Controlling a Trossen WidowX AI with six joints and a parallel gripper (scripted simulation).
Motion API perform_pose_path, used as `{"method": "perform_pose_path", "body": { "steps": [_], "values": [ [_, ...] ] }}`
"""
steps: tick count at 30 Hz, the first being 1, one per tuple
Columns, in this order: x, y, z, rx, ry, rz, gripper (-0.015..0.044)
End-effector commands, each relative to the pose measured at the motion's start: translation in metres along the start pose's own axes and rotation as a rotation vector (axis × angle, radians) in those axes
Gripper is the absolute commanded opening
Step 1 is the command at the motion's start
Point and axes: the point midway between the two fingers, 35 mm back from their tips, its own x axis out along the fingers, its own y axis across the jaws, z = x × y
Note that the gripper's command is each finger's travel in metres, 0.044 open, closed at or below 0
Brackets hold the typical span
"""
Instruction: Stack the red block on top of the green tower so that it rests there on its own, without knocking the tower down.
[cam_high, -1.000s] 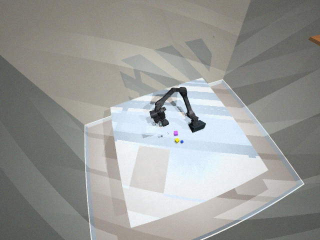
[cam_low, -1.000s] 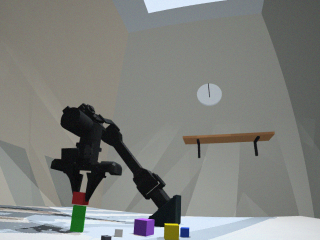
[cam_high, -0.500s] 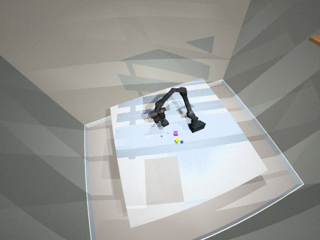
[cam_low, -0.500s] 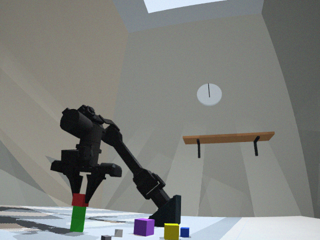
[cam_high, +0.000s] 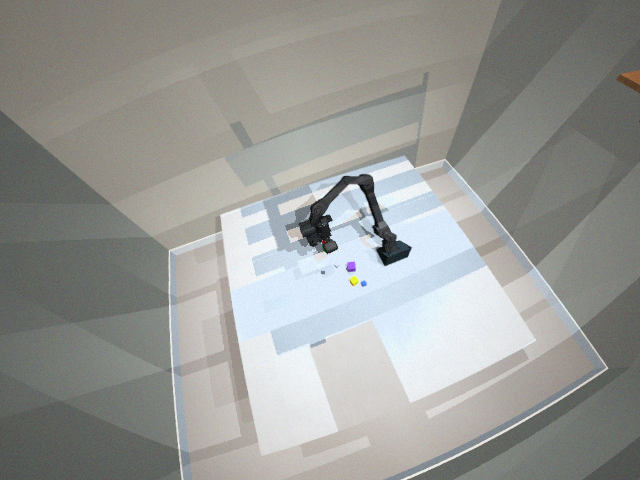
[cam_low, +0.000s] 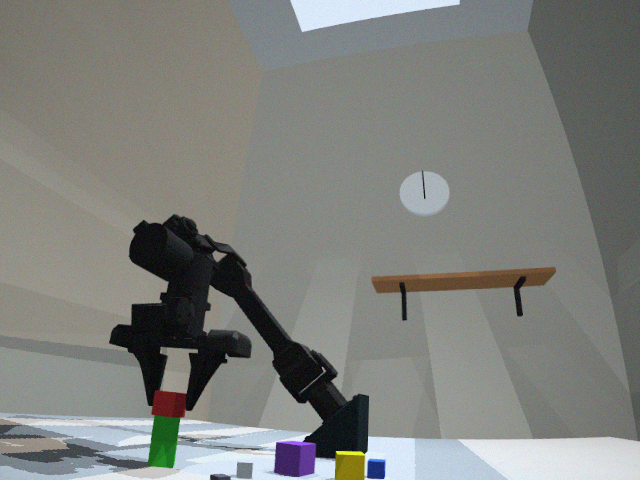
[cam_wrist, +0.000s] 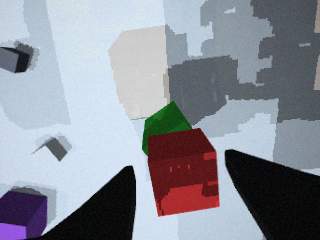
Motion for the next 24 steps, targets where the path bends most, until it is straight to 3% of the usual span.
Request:
{"method": "perform_pose_path", "body": {
  "steps": [1,5,24],
  "values": [
    [0.0002,0.0,0.0003,0.001,-0.001,-0.001,0.0341],
    [0.0002,0.0,0.0003,0.001,-0.001,-0.001,0.044],
    [0.0002,0.0,0.0003,0.001,-0.001,-0.001,0.044]
  ]
}}
